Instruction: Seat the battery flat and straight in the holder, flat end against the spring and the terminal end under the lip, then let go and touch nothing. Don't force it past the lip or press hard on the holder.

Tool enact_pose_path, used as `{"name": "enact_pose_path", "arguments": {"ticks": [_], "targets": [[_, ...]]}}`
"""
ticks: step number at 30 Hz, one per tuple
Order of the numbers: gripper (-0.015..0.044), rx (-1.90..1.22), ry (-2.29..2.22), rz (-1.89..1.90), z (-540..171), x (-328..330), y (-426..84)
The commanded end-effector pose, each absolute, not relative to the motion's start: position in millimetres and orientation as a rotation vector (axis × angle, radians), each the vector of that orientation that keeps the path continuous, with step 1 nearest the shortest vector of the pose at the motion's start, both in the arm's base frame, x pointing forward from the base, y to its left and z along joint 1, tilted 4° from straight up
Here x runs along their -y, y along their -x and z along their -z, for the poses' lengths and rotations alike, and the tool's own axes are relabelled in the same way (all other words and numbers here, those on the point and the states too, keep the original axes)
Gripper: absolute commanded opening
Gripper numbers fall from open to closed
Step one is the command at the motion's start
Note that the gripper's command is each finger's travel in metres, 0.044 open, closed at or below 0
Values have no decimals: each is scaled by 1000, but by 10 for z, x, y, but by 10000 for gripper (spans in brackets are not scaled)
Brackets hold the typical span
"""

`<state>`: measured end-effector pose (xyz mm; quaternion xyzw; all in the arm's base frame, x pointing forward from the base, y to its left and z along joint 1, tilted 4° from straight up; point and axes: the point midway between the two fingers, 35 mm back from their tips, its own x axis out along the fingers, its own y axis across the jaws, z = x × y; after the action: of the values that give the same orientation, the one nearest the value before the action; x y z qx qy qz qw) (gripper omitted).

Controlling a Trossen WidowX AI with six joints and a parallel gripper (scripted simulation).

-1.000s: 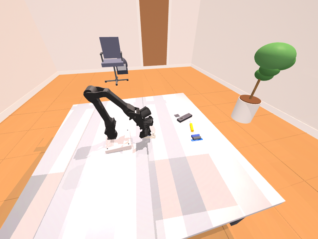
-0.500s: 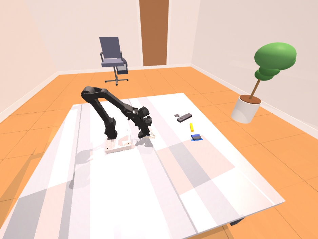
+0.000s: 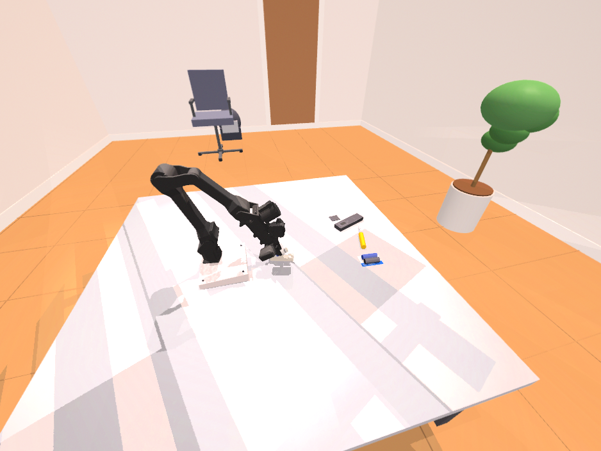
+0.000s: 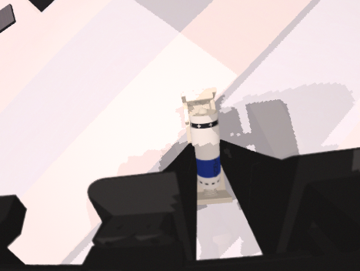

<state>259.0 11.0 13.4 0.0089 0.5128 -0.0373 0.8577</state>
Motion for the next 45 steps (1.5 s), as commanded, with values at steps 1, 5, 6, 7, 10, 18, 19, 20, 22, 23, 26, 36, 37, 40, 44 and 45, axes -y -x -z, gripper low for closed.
{"name": "enact_pose_path", "arguments": {"ticks": [1,5,6,7,10,18,19,20,22,23,26,36,37,40,44,45], "targets": [[64,-1111,-21,79,-101,-111,-2557],[64,-1135,-21,79,-96,-111,-2569],[64,-1141,-21,79,-95,-111,-2572],[64,-1147,-21,79,-94,-110,-2575],[64,-1164,-22,80,-90,-110,-2584],[64,-1212,-22,80,-80,-109,-2606],[64,-1218,-22,80,-79,-109,-2609],[64,-1224,-22,81,-78,-109,-2612],[64,-1236,-23,81,-76,-108,-2617],[64,-1242,-23,81,-74,-108,-2620],[64,-1259,-23,81,-71,-108,-2628],[64,-1319,-25,82,-58,-105,-2653],[64,-1325,-25,82,-57,-105,-2655],[64,-1342,-25,82,-53,-103,-2664],[64,-1366,-26,83,-49,-102,-2673],[64,-1372,-27,83,-47,-102,-2675]]}}
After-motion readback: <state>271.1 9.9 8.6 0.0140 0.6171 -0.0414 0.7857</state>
